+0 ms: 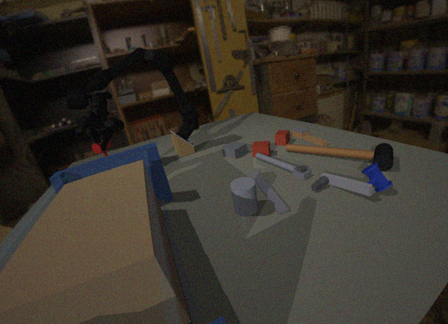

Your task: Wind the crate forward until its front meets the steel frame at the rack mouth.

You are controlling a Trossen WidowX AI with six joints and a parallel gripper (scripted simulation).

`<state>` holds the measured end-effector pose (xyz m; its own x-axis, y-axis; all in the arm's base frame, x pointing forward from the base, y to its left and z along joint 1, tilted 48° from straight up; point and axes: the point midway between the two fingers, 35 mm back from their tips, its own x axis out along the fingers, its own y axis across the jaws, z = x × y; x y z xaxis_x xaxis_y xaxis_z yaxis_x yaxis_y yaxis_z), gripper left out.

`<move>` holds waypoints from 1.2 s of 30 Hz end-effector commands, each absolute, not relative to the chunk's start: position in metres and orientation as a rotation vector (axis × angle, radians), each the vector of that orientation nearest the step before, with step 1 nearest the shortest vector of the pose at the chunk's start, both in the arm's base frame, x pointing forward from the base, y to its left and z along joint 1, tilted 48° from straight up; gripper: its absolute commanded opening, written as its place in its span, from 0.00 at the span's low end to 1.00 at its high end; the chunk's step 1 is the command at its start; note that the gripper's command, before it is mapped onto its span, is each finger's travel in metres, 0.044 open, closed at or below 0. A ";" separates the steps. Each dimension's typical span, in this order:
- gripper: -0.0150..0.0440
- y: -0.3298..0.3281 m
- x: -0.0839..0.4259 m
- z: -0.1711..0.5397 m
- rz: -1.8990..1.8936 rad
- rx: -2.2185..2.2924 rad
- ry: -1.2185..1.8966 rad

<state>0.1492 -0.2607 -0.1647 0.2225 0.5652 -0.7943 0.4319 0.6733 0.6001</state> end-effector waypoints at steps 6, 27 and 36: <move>0.25 -0.267 0.167 -0.178 0.113 0.883 1.390; 0.25 -0.273 0.195 -0.190 0.114 0.882 1.388; 0.25 -0.274 0.208 -0.193 0.115 0.882 1.387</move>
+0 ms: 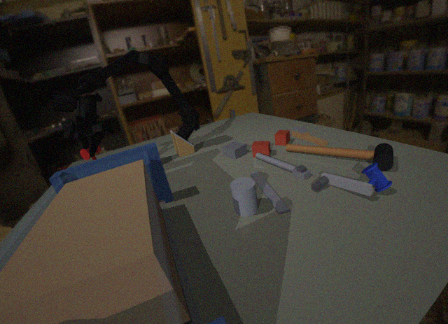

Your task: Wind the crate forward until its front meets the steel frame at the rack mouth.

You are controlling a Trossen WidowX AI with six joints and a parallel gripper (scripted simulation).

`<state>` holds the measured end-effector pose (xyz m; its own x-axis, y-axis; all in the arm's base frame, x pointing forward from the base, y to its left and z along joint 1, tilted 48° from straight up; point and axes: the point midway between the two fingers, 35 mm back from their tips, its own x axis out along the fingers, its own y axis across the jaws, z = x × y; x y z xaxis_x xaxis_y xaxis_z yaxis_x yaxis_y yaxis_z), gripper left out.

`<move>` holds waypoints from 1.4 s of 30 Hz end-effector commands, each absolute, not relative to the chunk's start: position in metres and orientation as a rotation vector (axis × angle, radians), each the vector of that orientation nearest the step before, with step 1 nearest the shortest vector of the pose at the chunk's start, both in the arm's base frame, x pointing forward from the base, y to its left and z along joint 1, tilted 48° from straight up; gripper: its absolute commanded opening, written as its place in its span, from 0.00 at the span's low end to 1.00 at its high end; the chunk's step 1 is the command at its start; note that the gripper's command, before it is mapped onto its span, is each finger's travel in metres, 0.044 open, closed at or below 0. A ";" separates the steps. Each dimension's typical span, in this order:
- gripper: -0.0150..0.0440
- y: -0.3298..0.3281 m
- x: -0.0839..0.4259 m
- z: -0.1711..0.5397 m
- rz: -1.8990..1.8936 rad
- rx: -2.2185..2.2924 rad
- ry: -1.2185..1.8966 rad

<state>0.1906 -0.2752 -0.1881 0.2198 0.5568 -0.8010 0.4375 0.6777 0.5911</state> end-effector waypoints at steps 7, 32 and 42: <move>0.25 -0.273 0.218 -0.195 0.115 0.882 1.386; 0.25 -0.265 0.256 -0.195 0.117 0.882 1.383; 0.25 -0.259 0.269 -0.193 0.118 0.883 1.382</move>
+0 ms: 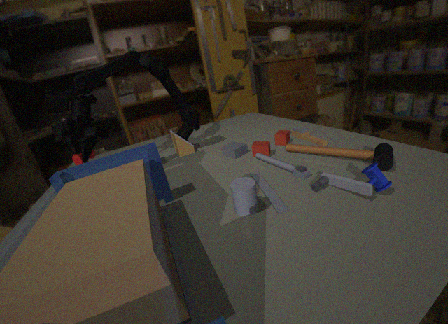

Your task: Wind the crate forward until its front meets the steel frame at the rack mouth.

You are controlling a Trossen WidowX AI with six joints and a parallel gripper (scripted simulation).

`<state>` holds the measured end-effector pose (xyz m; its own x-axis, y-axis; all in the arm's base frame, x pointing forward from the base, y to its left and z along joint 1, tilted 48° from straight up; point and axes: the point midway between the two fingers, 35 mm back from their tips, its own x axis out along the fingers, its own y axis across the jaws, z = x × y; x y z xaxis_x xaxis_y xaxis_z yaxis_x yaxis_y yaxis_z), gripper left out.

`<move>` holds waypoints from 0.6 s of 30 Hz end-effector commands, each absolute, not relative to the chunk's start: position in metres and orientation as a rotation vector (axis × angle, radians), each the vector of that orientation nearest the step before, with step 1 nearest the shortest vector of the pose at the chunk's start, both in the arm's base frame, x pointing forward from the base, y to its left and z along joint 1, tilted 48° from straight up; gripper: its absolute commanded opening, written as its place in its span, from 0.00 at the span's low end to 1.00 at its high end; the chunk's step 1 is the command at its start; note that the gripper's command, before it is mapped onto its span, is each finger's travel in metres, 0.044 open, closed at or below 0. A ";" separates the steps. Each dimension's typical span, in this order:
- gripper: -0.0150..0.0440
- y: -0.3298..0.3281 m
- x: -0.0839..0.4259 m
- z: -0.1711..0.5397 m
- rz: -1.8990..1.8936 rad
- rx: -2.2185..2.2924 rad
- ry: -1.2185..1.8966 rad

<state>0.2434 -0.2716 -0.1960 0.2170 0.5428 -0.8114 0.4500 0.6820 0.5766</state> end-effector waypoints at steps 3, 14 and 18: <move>0.25 -0.258 0.273 -0.192 0.119 0.883 1.382; 0.25 -0.252 0.282 -0.189 0.119 0.884 1.381; 0.25 -0.249 0.287 -0.187 0.120 0.884 1.381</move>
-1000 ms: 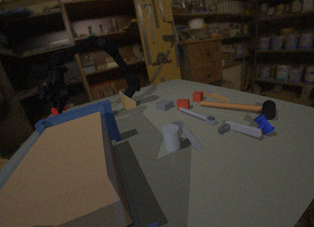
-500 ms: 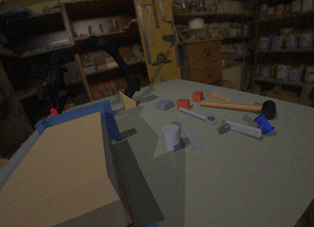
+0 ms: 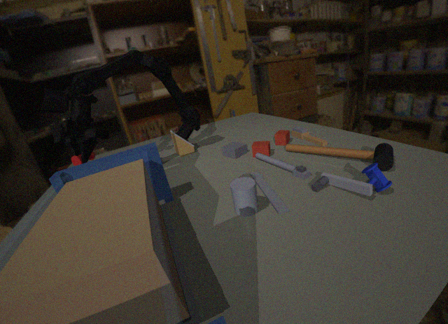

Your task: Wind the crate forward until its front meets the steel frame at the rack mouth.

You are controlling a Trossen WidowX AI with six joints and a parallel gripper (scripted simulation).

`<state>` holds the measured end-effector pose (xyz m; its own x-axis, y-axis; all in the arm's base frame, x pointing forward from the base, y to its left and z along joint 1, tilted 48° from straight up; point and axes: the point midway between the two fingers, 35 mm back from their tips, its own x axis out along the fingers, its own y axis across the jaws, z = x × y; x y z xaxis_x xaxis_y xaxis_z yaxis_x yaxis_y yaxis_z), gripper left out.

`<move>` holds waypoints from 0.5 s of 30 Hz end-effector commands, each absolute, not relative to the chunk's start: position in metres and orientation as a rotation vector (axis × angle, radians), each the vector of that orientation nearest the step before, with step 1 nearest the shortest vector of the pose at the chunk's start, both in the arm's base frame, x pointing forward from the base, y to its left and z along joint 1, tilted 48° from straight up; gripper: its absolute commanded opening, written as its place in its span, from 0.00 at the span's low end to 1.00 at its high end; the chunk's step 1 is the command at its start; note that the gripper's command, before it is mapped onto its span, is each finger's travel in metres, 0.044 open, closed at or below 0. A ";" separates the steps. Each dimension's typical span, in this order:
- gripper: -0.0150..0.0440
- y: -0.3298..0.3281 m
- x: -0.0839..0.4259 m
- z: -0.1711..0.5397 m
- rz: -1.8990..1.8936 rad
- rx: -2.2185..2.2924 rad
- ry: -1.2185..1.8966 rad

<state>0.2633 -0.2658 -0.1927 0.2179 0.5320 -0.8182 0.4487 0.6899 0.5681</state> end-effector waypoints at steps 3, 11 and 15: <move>0.25 -0.247 0.290 -0.185 0.120 0.884 1.381; 0.25 -0.240 0.299 -0.180 0.121 0.885 1.381; 0.25 -0.236 0.302 -0.177 0.122 0.885 1.380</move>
<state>0.2895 -0.2514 -0.1842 0.2266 0.5337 -0.8147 0.4282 0.6967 0.5755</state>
